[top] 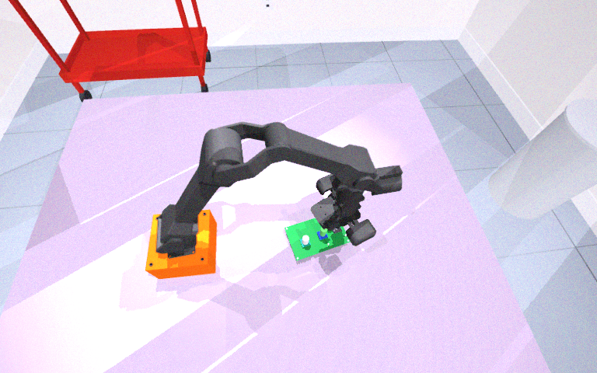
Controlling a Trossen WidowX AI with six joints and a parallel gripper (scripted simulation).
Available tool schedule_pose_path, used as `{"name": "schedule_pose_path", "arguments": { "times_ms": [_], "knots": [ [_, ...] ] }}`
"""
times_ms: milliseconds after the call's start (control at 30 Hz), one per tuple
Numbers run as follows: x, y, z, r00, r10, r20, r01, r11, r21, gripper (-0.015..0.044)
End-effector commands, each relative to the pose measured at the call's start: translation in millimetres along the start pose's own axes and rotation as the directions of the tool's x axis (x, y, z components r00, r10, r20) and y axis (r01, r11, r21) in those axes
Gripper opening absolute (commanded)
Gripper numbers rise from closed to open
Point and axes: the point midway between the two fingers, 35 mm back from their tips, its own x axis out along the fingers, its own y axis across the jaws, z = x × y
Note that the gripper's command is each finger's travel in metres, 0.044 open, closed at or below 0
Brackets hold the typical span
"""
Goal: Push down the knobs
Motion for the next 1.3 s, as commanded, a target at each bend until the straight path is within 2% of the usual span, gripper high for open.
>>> {"name": "schedule_pose_path", "arguments": {
  "times_ms": [0, 1267],
  "knots": [
    [21.6, -0.5, -1.0, 1.0, -0.008, 0.013, 0.008, 1.0, 0.003, 0.0],
    [27.0, -0.5, -0.9, 1.0, -0.008, 0.013, 0.008, 1.0, 0.003, 0.0]
  ]
}}
